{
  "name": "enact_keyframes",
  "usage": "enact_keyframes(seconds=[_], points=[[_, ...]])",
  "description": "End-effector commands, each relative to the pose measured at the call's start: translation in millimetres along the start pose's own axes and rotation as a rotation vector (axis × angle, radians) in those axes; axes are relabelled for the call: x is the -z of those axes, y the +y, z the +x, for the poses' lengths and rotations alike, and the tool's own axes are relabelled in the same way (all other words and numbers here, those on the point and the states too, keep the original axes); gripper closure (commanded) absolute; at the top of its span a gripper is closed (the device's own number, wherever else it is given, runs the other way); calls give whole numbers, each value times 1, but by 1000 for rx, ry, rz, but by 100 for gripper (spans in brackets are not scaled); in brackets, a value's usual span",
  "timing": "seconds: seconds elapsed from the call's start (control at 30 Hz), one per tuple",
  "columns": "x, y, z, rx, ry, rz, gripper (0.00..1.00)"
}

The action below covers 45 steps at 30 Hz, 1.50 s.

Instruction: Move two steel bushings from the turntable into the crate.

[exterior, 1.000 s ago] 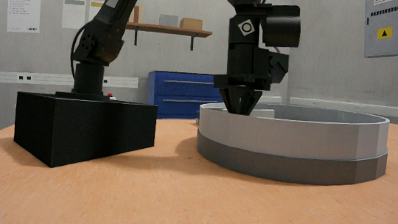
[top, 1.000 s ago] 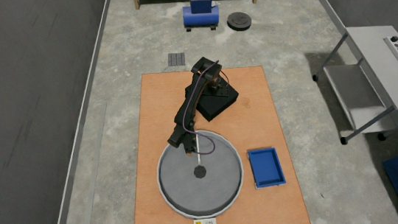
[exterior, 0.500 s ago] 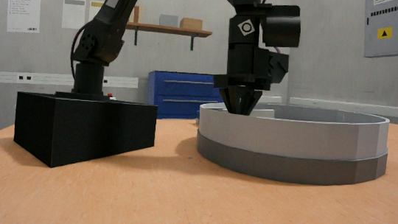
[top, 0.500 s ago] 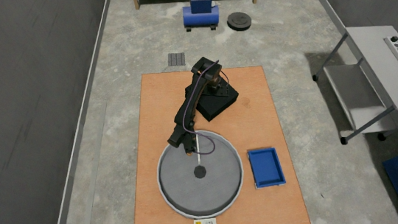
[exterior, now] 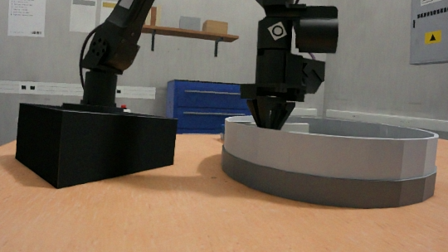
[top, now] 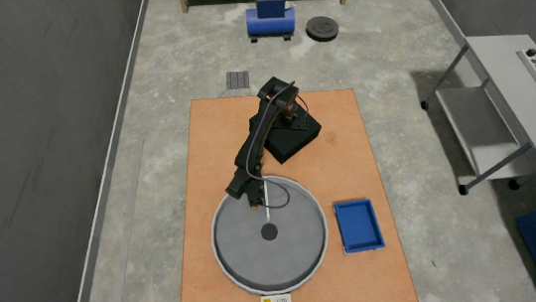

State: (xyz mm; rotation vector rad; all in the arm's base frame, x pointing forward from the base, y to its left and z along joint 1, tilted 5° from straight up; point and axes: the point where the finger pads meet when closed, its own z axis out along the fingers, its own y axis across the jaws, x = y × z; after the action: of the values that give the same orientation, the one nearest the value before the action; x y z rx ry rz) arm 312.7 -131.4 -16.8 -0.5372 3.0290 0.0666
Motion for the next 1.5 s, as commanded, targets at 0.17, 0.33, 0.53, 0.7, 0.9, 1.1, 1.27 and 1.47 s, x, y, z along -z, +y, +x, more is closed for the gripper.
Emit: enact_keyframes(seconds=[0.17, 0.33, 0.53, 0.7, 0.9, 1.1, 1.27, 1.47], points=[[5, -4, -3, -9, -26, 7, 100], [21, -8, -6, -6, -36, 18, 100], [45, -7, -5, -3, -36, 18, 100], [60, -6, -5, -3, -36, 18, 100], [84, -6, -4, -2, -36, 18, 100], [91, -6, -4, -4, -36, 18, 100], [91, -6, -4, -5, -36, 18, 100], [91, -7, -5, -4, -41, 24, 100]])
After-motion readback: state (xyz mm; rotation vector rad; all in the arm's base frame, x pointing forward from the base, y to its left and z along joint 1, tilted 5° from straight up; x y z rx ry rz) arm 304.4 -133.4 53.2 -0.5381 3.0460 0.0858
